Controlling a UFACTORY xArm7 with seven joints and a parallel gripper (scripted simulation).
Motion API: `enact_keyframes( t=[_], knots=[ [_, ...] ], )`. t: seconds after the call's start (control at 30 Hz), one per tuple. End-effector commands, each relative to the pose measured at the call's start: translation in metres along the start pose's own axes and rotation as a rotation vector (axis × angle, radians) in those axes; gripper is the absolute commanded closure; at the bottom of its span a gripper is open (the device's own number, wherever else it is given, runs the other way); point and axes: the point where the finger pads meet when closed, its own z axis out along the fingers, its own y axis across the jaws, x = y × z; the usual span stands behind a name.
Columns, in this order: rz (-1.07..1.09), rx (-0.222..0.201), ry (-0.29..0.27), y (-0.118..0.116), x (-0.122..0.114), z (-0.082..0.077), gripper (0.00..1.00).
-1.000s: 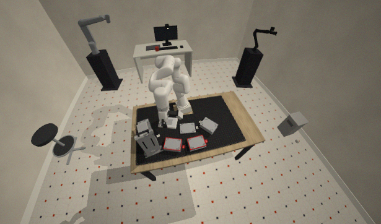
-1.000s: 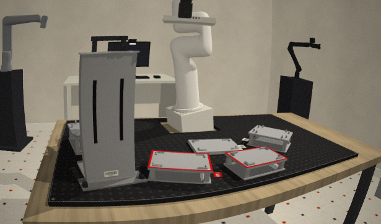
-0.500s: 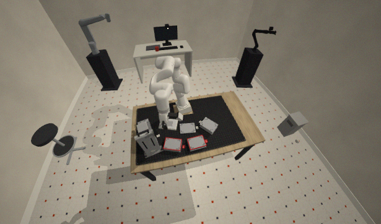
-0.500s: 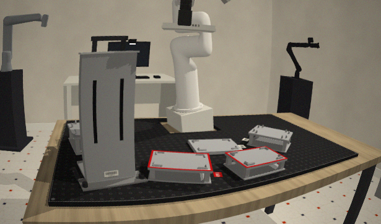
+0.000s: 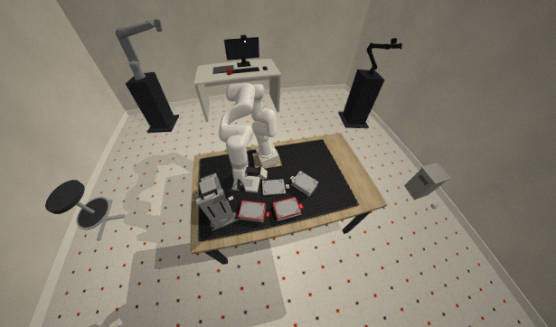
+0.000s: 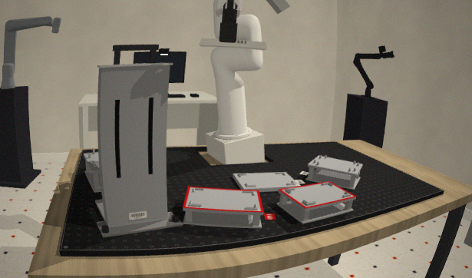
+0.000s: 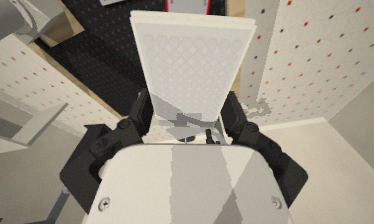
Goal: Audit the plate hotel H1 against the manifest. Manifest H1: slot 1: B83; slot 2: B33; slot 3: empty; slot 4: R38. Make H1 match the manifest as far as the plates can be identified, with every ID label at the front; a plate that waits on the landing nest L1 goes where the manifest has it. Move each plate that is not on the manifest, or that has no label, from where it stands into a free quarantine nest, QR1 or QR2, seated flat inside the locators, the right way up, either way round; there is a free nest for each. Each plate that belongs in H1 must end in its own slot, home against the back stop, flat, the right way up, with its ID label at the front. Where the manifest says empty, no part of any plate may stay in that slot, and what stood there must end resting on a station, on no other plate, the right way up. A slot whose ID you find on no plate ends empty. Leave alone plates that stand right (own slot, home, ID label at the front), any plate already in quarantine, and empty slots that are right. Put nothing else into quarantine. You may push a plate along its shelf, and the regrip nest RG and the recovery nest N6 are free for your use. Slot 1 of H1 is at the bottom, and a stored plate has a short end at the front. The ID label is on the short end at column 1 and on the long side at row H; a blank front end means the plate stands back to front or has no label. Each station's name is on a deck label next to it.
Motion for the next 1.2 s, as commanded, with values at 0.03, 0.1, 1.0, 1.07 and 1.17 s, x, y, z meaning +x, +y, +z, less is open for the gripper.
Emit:
enact_keyframes(
  t=[0.03, 0.1, 1.0, 1.07, 1.17],
  knots=[
    [0.0, -0.005, 0.0, 0.001, 0.0, 0.008, 1.0],
    [0.0, -0.005, 0.0, 0.001, 0.0, 0.011, 1.0],
    [0.0, -0.005, 0.0, 0.001, 0.0, 0.05, 1.0],
    [0.0, -0.005, 0.0, 0.001, 0.0, 0.053, 1.0],
    [0.0, -0.005, 0.0, 0.001, 0.0, 0.058, 1.0]
  ],
)
